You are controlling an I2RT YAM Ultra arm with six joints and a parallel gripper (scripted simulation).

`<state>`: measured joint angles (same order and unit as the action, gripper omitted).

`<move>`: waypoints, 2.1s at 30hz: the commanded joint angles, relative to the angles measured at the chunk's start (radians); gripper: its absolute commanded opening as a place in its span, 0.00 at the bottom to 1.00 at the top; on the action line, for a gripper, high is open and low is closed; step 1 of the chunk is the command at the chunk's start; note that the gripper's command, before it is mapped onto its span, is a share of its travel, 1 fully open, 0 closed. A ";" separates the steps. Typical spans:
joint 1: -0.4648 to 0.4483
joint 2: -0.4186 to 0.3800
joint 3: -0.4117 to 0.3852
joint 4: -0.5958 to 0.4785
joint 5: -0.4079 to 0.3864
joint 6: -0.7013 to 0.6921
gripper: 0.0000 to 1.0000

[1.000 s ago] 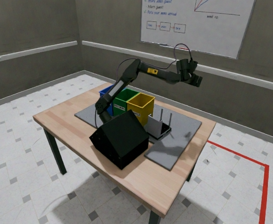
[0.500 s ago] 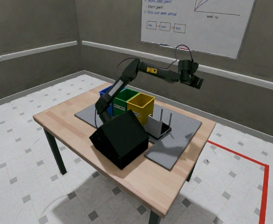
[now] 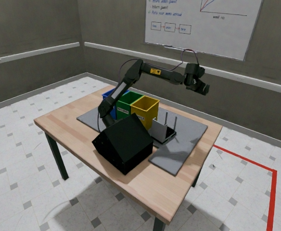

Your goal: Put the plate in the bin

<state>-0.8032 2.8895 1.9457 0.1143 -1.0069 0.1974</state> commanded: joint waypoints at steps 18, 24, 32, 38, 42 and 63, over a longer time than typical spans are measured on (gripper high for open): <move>-0.048 -0.071 0.004 -0.353 0.125 -0.283 1.00; -0.049 -0.077 -0.008 -0.440 0.151 -0.349 1.00; -0.053 -0.096 -0.014 -0.601 0.202 -0.477 1.00; -0.052 -0.063 0.017 -0.707 0.229 -0.541 1.00; -0.054 -0.072 0.008 -0.784 0.254 -0.603 1.00; -0.062 -0.088 0.006 -1.134 0.357 -0.873 1.00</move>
<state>-0.8276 2.8056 1.9057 -0.9260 -0.6750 -0.6060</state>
